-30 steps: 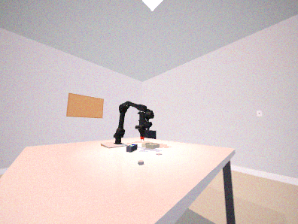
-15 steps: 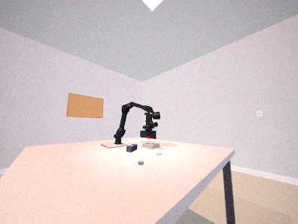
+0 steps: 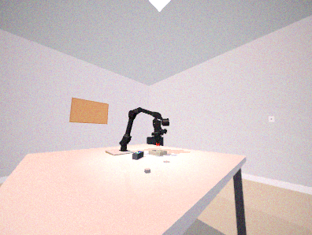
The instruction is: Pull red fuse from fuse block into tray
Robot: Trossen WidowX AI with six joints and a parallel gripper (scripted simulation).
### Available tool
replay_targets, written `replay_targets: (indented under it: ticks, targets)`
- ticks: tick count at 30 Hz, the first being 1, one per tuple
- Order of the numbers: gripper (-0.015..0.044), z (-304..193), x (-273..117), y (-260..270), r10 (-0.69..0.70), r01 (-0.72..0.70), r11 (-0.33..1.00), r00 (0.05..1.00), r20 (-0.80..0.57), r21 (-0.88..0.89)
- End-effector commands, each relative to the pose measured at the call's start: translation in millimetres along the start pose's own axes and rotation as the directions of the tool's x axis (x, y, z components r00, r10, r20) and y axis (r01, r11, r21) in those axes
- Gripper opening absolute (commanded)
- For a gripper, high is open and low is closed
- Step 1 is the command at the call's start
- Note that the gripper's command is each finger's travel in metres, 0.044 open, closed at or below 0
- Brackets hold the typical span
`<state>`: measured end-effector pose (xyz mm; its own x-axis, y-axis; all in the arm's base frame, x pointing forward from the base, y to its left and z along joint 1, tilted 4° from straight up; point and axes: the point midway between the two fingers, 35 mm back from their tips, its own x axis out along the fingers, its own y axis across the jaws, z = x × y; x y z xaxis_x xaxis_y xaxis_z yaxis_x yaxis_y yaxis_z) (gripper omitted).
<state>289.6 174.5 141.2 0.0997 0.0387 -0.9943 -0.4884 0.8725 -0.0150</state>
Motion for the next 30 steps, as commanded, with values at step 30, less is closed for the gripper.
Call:
replay_targets:
  ticks: [30]
  targets:
    - [0.021, -1, 32, 0, 0.0, 0.0, 1.0, 1.0, -0.006, 0.001]
